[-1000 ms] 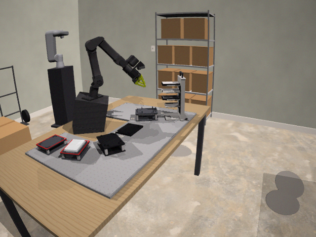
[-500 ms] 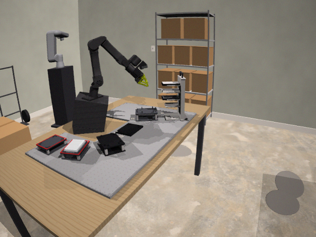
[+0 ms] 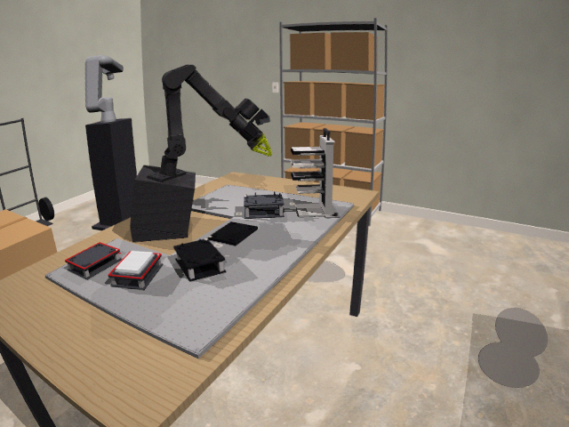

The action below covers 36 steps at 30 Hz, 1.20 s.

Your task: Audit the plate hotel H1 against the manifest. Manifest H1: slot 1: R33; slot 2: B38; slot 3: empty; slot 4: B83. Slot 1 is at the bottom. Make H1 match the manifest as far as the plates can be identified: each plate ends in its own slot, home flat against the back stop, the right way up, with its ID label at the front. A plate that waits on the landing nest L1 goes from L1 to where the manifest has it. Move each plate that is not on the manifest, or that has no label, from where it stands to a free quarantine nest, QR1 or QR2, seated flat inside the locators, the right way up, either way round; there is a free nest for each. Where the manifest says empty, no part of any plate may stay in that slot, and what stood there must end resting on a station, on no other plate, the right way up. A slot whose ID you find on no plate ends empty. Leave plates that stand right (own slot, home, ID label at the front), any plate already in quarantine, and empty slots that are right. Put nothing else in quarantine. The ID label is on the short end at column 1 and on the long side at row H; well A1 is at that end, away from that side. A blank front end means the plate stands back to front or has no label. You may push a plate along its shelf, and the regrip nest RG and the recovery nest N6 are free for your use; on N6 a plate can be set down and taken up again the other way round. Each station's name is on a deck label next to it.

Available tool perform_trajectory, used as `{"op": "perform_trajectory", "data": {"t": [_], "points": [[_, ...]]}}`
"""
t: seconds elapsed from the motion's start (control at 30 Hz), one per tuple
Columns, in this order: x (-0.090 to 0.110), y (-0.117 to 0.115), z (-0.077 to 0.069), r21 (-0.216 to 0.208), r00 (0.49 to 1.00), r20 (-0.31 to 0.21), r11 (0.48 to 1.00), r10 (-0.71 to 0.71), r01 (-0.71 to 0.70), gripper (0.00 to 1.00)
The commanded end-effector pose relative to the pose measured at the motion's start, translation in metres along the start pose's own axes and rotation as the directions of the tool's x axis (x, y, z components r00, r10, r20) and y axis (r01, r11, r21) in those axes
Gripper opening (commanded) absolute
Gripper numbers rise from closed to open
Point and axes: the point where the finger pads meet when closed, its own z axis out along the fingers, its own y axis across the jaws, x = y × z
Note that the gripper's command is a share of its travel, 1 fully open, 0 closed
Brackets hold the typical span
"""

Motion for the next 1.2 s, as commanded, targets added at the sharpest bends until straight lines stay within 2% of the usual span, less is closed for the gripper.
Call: {"op": "perform_trajectory", "data": {"t": [0.0, 1.17], "points": [[-0.015, 0.000, 0.004, -0.003, 1.000, 0.023, 1.000, 0.006, -0.005, 1.00], [-0.040, -0.001, 0.034, 0.001, 1.000, 0.008, 1.000, 0.002, -0.002, 1.00]]}}
